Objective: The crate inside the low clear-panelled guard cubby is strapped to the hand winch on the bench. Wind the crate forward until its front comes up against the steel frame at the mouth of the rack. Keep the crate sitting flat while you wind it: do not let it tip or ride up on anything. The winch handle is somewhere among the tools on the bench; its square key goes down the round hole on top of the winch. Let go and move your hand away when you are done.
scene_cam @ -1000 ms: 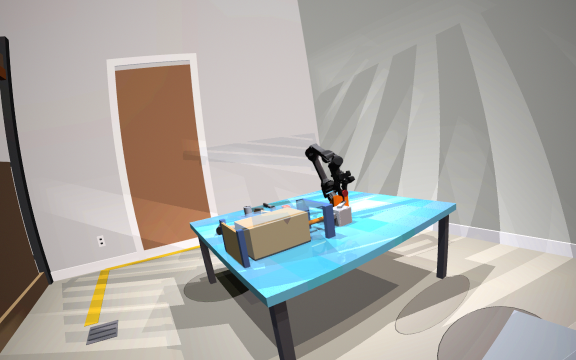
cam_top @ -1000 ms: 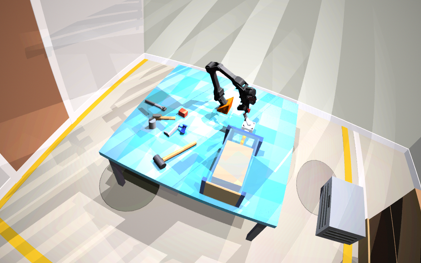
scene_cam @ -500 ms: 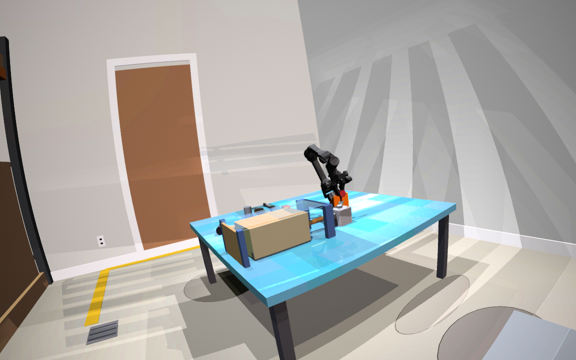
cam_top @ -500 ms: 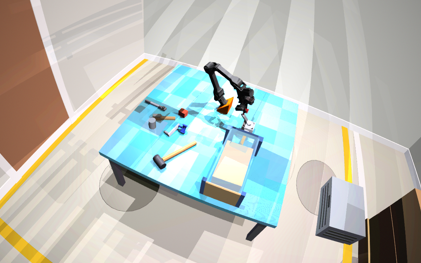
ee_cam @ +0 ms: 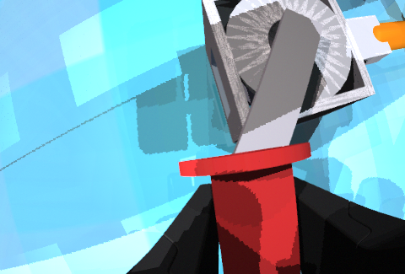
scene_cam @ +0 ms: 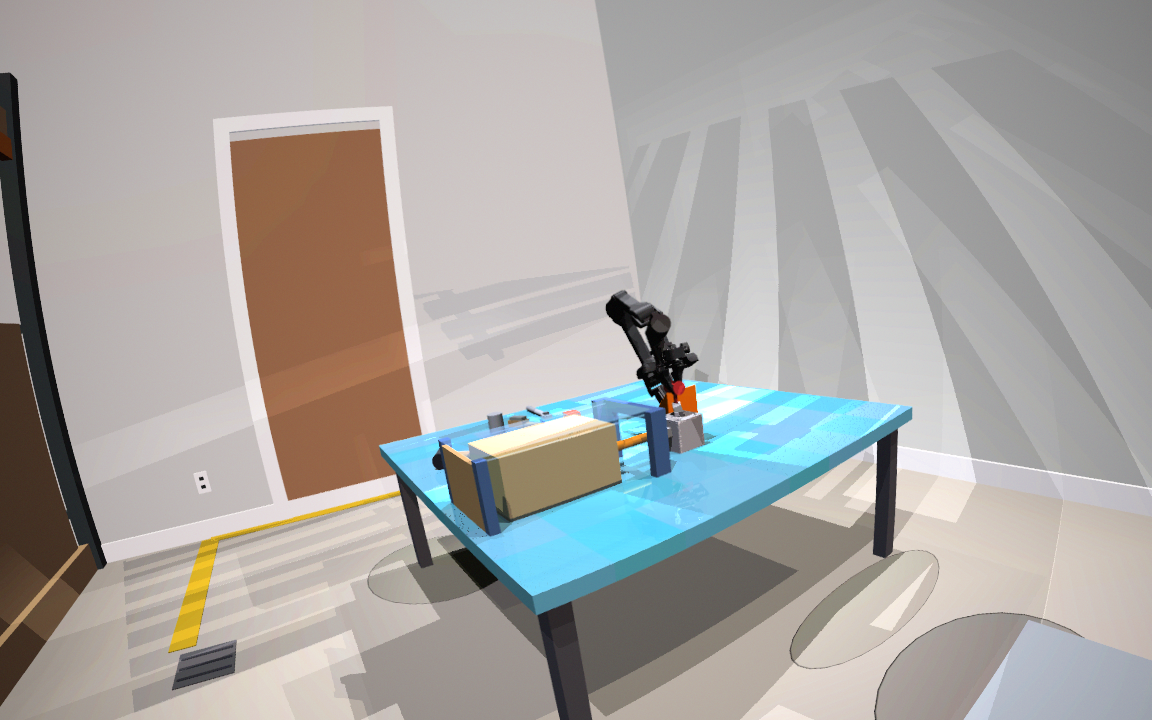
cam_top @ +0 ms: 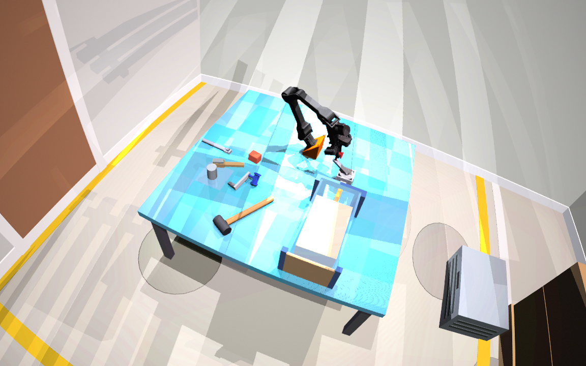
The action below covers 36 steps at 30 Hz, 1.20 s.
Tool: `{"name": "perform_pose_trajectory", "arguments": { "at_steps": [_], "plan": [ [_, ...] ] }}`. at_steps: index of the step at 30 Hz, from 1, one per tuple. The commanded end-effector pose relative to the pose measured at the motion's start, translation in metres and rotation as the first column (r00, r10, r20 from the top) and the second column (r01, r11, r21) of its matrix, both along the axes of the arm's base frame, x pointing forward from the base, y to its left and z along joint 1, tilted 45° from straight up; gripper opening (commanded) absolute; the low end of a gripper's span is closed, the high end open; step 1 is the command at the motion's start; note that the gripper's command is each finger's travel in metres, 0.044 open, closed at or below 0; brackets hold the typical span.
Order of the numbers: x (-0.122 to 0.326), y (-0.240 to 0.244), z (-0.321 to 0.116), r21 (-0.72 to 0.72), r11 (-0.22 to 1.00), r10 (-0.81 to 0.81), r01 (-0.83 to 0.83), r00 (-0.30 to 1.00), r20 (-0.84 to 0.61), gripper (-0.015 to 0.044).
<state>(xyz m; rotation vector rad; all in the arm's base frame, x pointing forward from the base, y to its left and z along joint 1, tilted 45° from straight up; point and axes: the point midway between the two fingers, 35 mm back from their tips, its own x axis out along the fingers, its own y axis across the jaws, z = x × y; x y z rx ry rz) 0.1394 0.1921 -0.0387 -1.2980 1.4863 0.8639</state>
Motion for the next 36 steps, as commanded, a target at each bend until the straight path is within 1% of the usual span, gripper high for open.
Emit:
{"name": "perform_pose_trajectory", "arguments": {
  "at_steps": [1,36],
  "plan": [
    [0.011,-0.008,0.003,-0.017,1.0,-0.003,0.004,1.0,0.026,0.0],
    [0.051,-0.02,0.011,-0.019,1.0,-0.003,0.004,1.0,0.028,0.0]
  ]
}}
